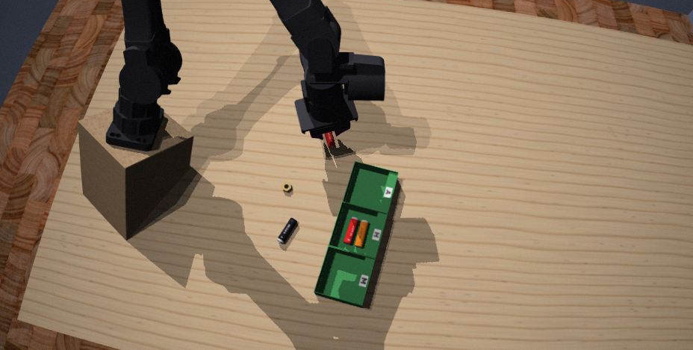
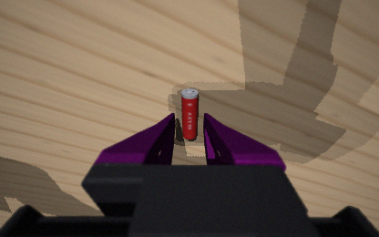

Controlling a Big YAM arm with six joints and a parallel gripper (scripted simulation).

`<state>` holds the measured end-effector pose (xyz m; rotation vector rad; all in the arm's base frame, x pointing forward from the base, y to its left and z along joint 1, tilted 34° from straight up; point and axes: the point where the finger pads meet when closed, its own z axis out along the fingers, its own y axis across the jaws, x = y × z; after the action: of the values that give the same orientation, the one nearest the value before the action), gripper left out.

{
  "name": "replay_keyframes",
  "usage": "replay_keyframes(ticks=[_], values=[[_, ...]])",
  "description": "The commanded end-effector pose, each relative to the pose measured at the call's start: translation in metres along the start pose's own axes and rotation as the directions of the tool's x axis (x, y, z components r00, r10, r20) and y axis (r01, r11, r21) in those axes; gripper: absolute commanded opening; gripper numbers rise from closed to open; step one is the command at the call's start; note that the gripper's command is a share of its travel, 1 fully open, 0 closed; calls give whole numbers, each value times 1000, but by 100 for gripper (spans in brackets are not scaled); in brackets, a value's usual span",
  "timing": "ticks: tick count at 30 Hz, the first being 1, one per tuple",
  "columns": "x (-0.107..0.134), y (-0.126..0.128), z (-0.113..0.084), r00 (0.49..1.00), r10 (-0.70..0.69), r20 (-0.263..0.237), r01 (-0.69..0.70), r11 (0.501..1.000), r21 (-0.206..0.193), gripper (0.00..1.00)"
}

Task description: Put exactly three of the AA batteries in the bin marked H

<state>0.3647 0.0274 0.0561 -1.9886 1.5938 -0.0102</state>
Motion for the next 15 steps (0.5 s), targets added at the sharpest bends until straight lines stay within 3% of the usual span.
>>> replay_keyframes(ticks=[1, 5, 15], values=[[-3, -12, 0, 1000, -11, -3, 11, 1000, 19, 28], [-3, 0, 10, 1000, 1, 3, -1, 1000, -2, 28], [1, 3, 14, 1000, 5, 0, -5, 1000, 2, 28]])
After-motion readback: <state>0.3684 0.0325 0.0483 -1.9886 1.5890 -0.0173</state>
